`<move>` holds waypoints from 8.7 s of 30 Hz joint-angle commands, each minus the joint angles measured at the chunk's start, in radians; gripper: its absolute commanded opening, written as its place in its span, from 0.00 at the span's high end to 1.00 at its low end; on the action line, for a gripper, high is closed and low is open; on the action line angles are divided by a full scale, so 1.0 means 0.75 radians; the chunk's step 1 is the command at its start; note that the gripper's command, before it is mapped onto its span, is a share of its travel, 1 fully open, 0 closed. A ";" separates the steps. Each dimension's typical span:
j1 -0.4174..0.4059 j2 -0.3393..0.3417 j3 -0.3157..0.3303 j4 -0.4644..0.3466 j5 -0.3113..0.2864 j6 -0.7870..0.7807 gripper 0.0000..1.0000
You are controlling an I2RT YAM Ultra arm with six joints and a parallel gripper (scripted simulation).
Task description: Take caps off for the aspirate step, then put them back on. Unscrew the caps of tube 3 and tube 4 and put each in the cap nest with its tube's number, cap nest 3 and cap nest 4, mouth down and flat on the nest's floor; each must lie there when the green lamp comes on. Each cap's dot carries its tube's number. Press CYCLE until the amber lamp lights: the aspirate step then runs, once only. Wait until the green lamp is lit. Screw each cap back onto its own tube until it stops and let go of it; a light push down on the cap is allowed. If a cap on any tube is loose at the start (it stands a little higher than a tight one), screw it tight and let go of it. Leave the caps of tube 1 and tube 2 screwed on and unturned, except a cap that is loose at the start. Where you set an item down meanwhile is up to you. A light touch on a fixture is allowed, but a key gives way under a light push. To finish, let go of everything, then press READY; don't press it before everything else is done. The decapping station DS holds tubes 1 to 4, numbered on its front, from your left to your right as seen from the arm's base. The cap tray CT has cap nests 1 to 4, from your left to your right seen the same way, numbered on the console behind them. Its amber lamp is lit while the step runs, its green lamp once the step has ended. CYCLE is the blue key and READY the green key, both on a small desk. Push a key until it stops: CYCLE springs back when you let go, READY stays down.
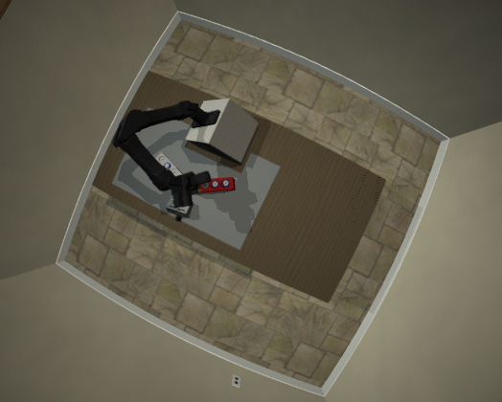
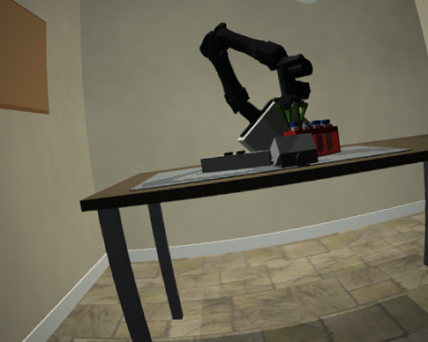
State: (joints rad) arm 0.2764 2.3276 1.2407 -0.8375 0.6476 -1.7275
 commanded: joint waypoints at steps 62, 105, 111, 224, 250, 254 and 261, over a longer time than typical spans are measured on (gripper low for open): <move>0.008 -0.006 0.006 0.001 -0.001 3.394 0.51; 0.012 -0.003 0.009 -0.002 -0.002 4.286 1.00; 0.012 -0.004 0.010 -0.002 -0.002 3.952 1.00; 0.033 -0.016 0.027 -0.045 -0.010 2.213 0.51; 0.035 -0.014 0.033 -0.052 -0.011 2.332 1.00; 0.042 -0.018 0.041 -0.069 -0.013 2.340 1.00; 0.076 -0.037 0.084 -0.154 -0.026 2.379 1.00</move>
State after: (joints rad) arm 0.3122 2.3085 1.2881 -0.9222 0.6319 0.0391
